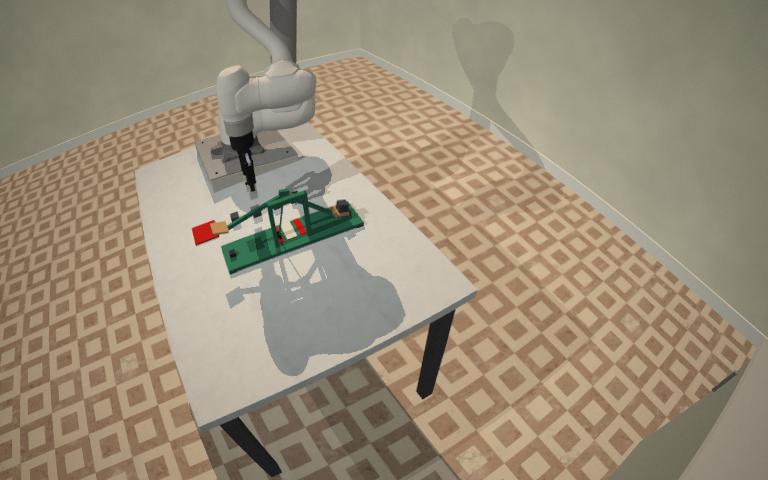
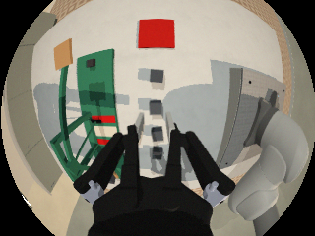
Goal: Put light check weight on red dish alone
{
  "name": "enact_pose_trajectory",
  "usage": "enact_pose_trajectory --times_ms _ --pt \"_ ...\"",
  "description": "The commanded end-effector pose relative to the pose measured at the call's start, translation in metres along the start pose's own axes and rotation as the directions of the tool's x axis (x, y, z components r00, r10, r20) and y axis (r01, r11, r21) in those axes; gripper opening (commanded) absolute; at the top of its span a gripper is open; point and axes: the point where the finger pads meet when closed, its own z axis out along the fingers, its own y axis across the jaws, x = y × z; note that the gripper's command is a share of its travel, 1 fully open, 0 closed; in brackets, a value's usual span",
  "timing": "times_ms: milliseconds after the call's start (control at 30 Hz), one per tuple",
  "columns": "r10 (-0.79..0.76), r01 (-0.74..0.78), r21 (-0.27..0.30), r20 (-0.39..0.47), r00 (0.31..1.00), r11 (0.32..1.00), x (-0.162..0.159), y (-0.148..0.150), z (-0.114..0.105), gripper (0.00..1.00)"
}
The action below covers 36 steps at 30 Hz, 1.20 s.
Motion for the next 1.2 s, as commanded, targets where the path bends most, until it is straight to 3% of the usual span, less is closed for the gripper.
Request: enact_pose_trajectory --times_ms 0,1167 --pt "0.0 0.0 0.0 0.0 1.0 1.0 0.0 0.0 0.0 0.35" --pt "0.0 0.0 0.0 0.0 1.0 1.0 0.0 0.0 0.04 0.35"
